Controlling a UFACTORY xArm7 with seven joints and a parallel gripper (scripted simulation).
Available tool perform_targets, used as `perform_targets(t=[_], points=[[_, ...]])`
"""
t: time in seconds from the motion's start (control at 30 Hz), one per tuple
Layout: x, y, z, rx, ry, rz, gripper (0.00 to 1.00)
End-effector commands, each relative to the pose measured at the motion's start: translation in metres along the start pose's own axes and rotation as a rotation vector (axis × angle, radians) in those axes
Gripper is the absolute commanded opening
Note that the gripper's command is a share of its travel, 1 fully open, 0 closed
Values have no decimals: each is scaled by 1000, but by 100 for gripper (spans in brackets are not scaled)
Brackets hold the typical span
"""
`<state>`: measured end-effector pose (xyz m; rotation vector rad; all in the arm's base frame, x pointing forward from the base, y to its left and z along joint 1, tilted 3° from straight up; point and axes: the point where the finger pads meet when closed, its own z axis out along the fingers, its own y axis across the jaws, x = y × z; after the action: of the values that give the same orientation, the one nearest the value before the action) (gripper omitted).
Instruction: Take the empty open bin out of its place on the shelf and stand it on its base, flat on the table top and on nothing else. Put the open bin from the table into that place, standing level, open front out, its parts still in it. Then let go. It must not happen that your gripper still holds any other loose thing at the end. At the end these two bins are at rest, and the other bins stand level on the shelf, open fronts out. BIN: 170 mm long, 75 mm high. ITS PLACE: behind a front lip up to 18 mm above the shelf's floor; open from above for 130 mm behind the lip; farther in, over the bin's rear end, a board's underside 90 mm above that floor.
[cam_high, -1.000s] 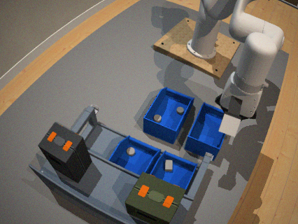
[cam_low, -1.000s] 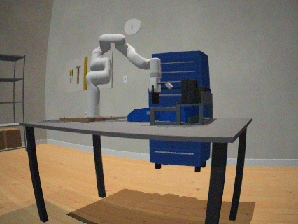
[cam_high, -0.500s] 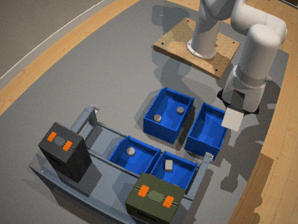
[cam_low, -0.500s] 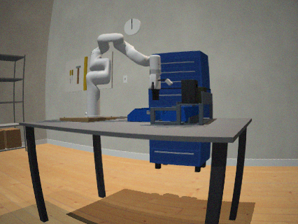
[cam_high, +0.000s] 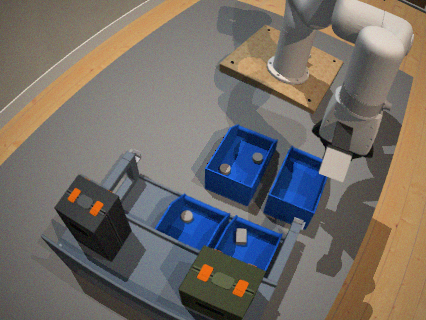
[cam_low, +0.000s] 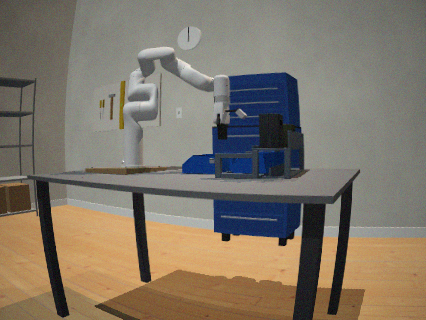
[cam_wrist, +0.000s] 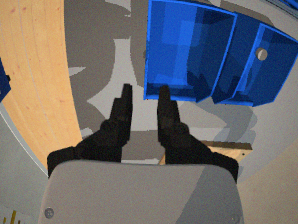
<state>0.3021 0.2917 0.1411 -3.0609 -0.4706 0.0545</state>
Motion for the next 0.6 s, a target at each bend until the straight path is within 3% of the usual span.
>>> perform_targets(t=[0.0,0.57], points=[[1,0,-2,1,3,0,26],[1,0,-6,1,3,0,26]])
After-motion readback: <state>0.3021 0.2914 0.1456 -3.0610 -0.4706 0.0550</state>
